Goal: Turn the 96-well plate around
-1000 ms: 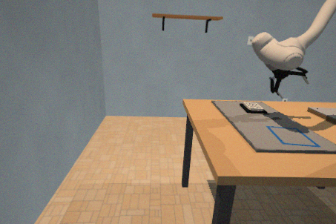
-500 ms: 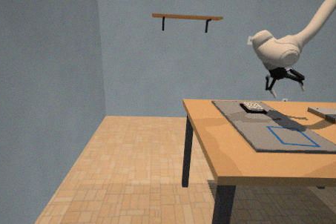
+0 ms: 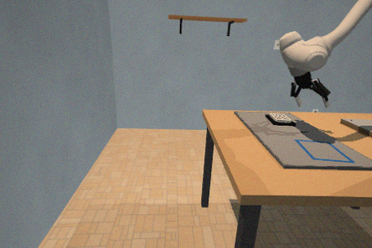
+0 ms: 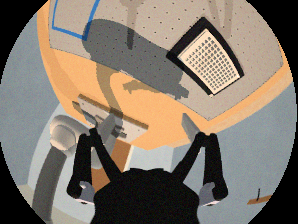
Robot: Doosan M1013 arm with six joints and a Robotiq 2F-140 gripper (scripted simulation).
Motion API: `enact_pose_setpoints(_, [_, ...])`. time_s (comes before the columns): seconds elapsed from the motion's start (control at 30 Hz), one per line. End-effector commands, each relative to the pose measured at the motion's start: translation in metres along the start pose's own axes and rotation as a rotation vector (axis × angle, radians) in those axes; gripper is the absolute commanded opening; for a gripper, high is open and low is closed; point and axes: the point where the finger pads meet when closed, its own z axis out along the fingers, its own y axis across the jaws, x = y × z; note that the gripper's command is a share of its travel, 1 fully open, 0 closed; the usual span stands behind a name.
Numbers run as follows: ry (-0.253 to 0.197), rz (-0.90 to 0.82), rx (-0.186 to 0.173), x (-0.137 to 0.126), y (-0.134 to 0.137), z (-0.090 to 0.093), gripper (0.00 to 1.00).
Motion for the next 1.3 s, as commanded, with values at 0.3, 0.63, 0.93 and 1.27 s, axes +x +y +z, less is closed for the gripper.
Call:
enact_pose_setpoints(0.3, [0.110,0.394,-0.009,0.015,0.015,-0.003,1.00])
enact_pose_setpoints(0.63, [0.183,0.650,0.007,0.028,0.030,-0.008,1.00])
enact_pose_setpoints(0.93, [0.256,0.904,0.039,0.039,0.044,-0.014,1.00])
enact_pose_setpoints(1.27, [0.335,1.188,0.095,0.050,0.060,-0.022,1.00])
